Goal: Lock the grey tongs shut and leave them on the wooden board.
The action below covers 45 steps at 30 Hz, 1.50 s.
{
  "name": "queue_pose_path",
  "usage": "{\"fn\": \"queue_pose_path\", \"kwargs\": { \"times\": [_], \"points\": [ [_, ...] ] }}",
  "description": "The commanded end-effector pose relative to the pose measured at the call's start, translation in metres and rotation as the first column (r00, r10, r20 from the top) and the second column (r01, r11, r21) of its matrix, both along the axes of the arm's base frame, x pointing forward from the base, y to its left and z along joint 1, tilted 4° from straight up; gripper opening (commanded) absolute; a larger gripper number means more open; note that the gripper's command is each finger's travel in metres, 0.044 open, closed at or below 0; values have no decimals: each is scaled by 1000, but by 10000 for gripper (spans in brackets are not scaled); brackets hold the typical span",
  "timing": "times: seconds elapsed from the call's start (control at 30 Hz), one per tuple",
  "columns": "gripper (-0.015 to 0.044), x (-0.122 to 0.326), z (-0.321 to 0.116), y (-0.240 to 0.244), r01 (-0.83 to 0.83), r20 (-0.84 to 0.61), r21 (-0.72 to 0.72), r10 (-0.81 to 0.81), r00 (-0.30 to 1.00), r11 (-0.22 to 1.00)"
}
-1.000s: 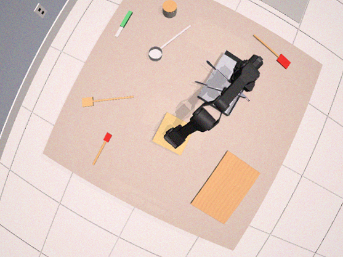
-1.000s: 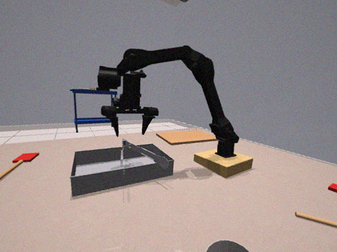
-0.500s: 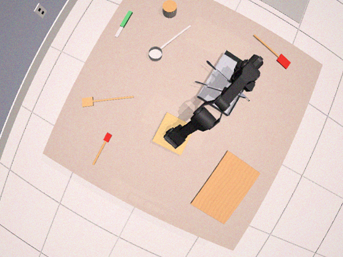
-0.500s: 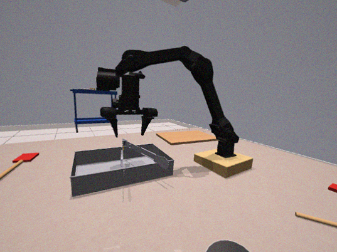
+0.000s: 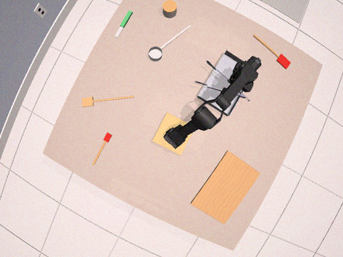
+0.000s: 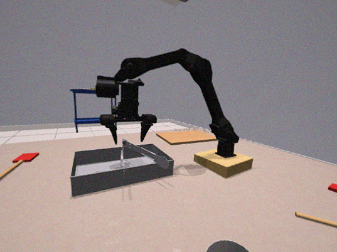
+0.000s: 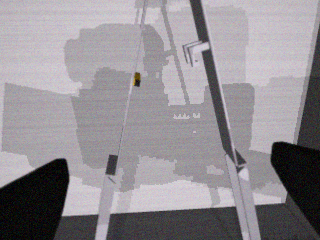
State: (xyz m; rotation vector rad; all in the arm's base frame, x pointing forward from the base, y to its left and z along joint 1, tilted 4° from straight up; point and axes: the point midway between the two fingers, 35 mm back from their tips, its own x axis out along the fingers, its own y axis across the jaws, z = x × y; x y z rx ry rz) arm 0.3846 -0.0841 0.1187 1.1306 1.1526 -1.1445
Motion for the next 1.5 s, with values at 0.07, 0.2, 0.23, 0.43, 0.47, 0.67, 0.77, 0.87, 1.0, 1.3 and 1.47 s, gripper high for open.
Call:
{"fn": "queue_pose_path", "kwargs": {
  "times": [0.07, 0.2, 0.23, 0.43, 0.47, 0.67, 0.77, 0.87, 1.0, 1.3, 1.47],
  "points": [
    [440, 0, -11, -2, 2, -5, -5, -2, 1000, 1000],
    [440, 1, -18, -2, 2, -5, -5, -2, 1000, 1000],
    [440, 1, -19, -2, 2, -5, -5, -2, 1000, 1000],
    [440, 1, -29, -3, 2, -5, -5, -2, 1000, 1000],
    [440, 1, -31, -3, 2, -5, -5, -2, 1000, 1000],
    [440, 1, -41, -4, 2, -5, -5, -2, 1000, 1000],
    [440, 1, -46, -4, 2, -5, -5, -2, 1000, 1000],
    [440, 1, -51, -4, 2, -5, -5, -2, 1000, 1000],
    [440, 1, -58, -5, 2, -5, -5, -2, 1000, 1000],
    [440, -1, -71, -5, 2, -5, -5, -2, 1000, 1000],
    [361, 0, -68, -4, 5, -2, 0, -5, 1000, 1000]
  ]
}}
